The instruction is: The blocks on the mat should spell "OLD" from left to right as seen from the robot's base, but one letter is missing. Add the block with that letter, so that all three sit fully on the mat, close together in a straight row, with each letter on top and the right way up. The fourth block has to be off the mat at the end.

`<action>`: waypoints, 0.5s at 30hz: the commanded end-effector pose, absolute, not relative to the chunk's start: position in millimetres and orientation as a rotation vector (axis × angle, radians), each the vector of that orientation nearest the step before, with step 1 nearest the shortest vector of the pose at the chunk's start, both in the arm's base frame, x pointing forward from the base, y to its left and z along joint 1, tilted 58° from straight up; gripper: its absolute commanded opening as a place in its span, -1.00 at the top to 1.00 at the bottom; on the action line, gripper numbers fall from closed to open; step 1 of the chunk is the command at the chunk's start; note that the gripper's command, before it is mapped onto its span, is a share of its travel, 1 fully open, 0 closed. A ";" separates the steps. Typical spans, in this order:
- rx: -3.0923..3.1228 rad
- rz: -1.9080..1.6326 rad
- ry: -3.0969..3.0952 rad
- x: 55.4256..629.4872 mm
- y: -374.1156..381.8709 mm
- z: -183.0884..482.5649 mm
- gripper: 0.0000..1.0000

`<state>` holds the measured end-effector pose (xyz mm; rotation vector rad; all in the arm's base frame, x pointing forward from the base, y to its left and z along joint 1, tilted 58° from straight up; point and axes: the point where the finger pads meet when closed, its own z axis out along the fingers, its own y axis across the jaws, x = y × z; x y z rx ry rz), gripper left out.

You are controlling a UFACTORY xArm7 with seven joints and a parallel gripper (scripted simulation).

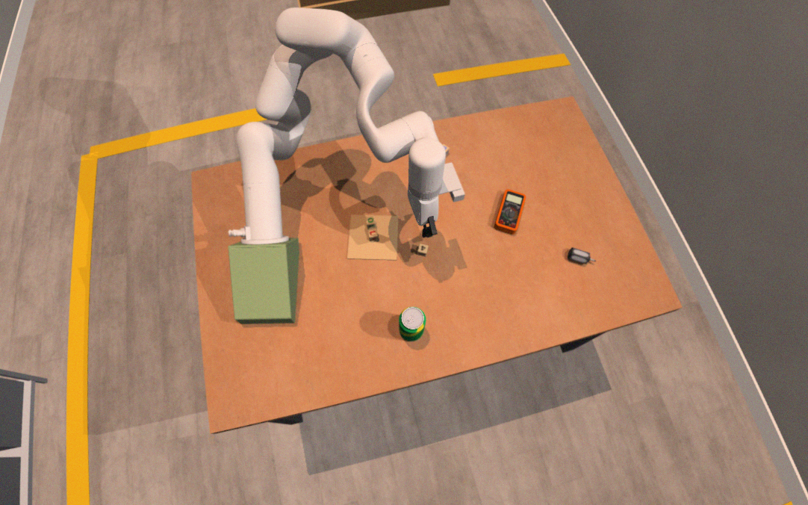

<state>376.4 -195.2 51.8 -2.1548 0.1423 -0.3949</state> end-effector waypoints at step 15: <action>-2.184 -0.598 -0.223 482.3 -152.0 206.6 -1.00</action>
